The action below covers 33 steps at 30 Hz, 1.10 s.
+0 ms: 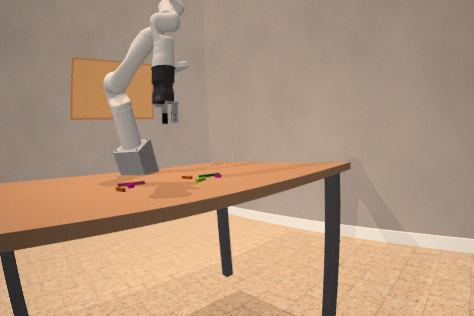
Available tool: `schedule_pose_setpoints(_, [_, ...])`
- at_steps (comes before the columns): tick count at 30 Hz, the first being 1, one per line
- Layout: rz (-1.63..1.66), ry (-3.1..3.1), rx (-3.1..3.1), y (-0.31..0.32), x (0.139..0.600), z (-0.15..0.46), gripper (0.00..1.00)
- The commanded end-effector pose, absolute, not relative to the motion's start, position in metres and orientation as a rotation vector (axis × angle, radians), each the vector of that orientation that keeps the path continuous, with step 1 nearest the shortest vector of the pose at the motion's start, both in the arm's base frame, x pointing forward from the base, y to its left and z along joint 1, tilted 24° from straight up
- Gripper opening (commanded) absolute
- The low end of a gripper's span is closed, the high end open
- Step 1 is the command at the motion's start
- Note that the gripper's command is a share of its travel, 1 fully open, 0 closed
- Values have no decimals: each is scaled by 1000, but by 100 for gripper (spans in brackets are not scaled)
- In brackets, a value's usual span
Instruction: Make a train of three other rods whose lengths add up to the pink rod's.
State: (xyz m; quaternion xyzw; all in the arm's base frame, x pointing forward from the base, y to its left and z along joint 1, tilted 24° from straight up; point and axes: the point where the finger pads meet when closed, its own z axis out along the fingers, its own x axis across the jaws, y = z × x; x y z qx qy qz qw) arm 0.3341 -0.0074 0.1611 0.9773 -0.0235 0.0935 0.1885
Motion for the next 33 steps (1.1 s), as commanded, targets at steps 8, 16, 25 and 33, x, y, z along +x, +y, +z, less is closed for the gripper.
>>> schedule_pose_setpoints(8, [150,183,2739,-40,326,151,100])
schedule_pose_setpoints(16, [62,440,2706,-66,319,143,100])
schedule_pose_setpoints(25, [-47,888,2601,-105,312,133,100])
schedule_pose_setpoints(33, [-90,1179,2487,-128,312,128,100])
